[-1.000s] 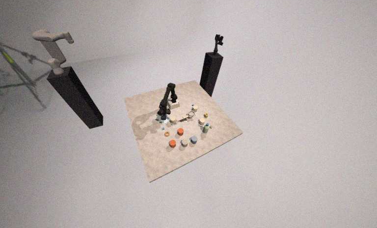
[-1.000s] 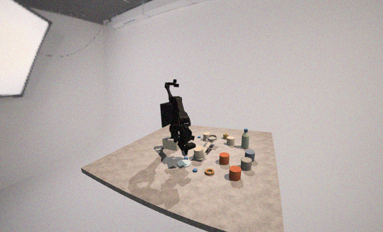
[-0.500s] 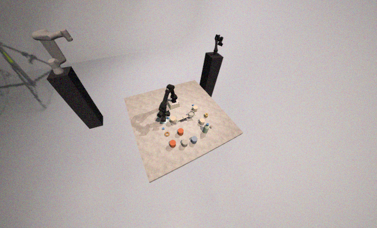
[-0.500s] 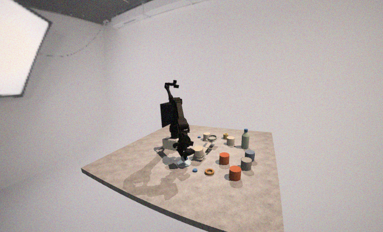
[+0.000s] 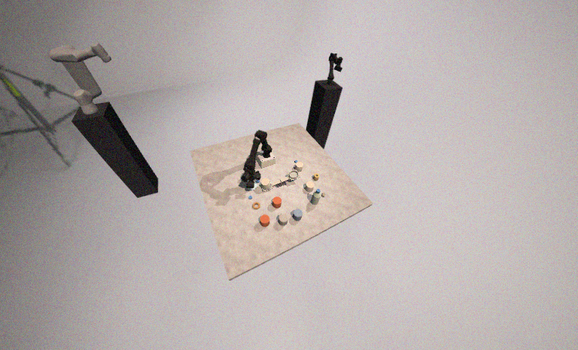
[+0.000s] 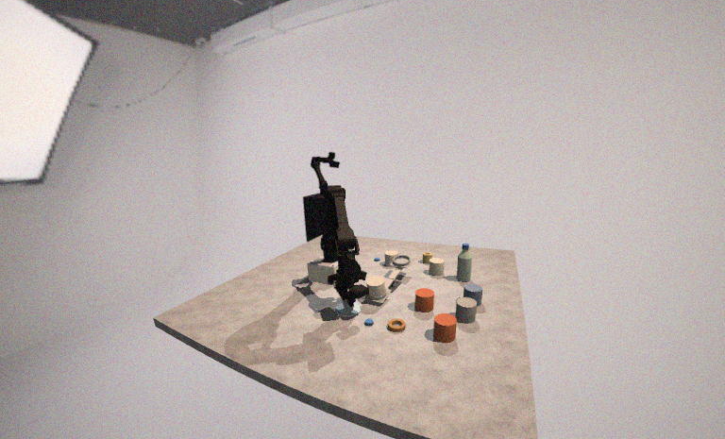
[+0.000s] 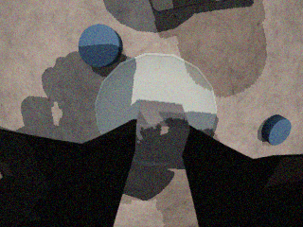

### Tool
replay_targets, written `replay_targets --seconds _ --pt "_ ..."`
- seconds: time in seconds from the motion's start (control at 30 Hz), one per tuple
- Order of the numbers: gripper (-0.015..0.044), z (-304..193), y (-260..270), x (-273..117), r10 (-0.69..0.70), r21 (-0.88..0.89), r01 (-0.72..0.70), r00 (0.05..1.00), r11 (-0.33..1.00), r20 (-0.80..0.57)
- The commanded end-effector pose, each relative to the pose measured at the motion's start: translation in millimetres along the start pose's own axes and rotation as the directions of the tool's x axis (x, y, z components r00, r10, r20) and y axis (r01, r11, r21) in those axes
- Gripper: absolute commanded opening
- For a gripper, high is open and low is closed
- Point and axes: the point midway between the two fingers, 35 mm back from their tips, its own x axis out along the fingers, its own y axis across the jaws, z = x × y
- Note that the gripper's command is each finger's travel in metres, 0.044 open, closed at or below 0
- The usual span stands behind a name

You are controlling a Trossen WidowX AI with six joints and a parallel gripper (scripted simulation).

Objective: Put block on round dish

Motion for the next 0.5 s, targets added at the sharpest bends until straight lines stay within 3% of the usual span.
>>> replay_targets --seconds 0.0,0.03,0.47 --pt "0.0 0.4 2.1 8.6 0.009 -0.005 -0.009 1.0 1.0 0.001" --pt "0.0 0.4 2.1 8.9 0.009 -0.005 -0.009 1.0 1.0 0.001" --pt "0.0341 0.2 0.4 2.6 0.002 0.0 -0.002 1.0 1.0 0.001"
